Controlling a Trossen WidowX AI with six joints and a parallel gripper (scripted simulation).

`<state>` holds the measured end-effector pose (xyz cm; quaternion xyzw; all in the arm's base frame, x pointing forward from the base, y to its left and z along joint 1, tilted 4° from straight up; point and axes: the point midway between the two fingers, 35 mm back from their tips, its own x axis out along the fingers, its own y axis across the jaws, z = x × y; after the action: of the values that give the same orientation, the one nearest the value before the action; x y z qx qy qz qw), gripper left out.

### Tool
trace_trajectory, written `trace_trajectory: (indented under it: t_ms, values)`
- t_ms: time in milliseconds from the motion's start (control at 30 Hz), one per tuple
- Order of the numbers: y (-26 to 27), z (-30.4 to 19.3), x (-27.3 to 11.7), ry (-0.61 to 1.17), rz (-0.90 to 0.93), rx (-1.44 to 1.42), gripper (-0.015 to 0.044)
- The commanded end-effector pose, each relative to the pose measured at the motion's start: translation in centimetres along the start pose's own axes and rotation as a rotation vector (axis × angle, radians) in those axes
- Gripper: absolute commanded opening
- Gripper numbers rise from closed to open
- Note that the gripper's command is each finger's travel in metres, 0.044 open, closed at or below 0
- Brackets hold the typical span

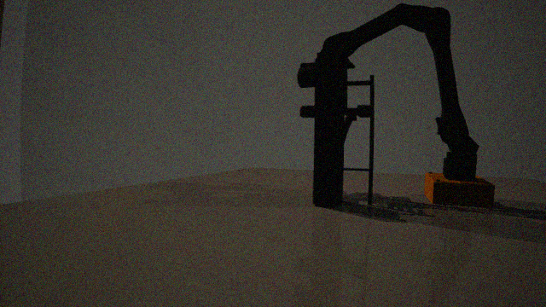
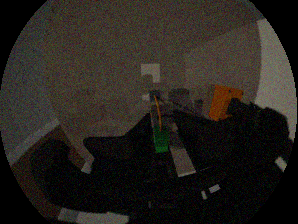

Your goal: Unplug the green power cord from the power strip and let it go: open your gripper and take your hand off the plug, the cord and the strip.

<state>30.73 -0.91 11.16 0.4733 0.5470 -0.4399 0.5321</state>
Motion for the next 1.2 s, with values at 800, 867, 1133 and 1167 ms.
trace_trajectory:
  t_ms: [800,867,1133,1167]
  values:
    - [0.1,-4.1,0.0,0.024,0.0,0.063,0.016]
    - [0.1,-4.5,0.0,0.024,0.0,0.063,0.016]
    - [0.1,-5.5,0.0,0.025,0.0,0.063,0.016]
    - [0.1,-5.5,0.0,0.025,0.0,0.063,0.016]
